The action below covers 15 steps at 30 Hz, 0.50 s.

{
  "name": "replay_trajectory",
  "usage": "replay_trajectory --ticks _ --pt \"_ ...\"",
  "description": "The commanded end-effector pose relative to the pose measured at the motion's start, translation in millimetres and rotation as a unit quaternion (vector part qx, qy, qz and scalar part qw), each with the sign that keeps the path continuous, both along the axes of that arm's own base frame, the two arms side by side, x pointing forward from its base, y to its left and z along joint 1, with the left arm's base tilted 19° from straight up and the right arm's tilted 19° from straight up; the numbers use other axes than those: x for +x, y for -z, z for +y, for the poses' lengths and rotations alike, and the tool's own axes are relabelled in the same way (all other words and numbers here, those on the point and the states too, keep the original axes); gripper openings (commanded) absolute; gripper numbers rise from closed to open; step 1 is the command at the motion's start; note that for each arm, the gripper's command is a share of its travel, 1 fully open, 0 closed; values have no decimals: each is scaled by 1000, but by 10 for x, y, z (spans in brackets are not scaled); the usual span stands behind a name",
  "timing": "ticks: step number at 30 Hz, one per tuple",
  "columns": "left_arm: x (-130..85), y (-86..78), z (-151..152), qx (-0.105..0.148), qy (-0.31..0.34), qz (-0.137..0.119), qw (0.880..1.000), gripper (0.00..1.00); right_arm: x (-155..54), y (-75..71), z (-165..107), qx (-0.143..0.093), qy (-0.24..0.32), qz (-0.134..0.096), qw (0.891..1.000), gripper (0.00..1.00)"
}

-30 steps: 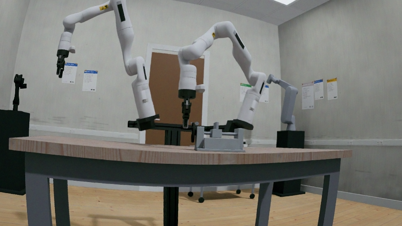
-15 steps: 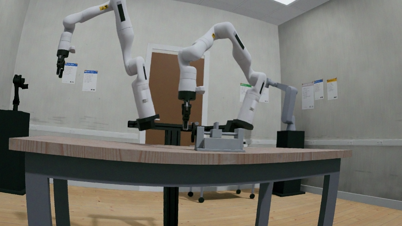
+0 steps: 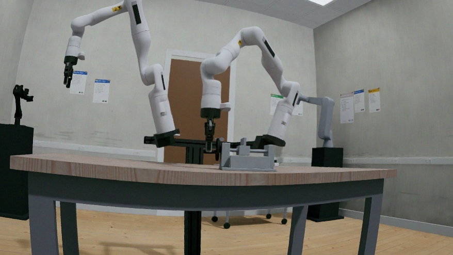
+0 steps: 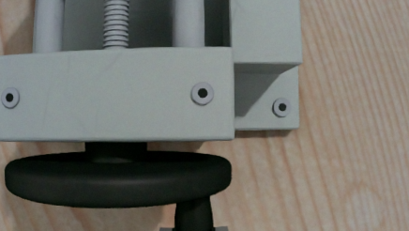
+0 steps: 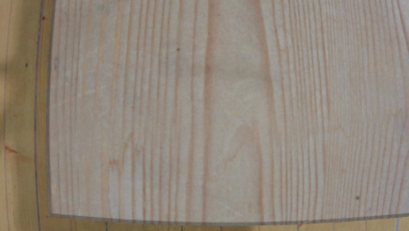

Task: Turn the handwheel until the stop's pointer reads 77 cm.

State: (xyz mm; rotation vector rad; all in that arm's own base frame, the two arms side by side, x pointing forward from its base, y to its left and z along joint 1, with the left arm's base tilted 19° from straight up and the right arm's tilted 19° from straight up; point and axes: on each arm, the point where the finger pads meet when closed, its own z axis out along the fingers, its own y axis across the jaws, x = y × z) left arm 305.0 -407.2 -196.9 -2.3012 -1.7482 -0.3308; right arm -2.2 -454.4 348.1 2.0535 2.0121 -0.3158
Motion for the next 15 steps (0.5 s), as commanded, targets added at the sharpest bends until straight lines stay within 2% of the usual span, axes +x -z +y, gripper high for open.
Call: replay_trajectory --ticks 1,15 --pt "-35 76 34 0 3 1 1000 160 -14 -4 9 2 -5 4 1000 1000" --pt "-185 157 98 -2 3 0 1000 160 -14 -4 9 2 -5 4 1000 1000"
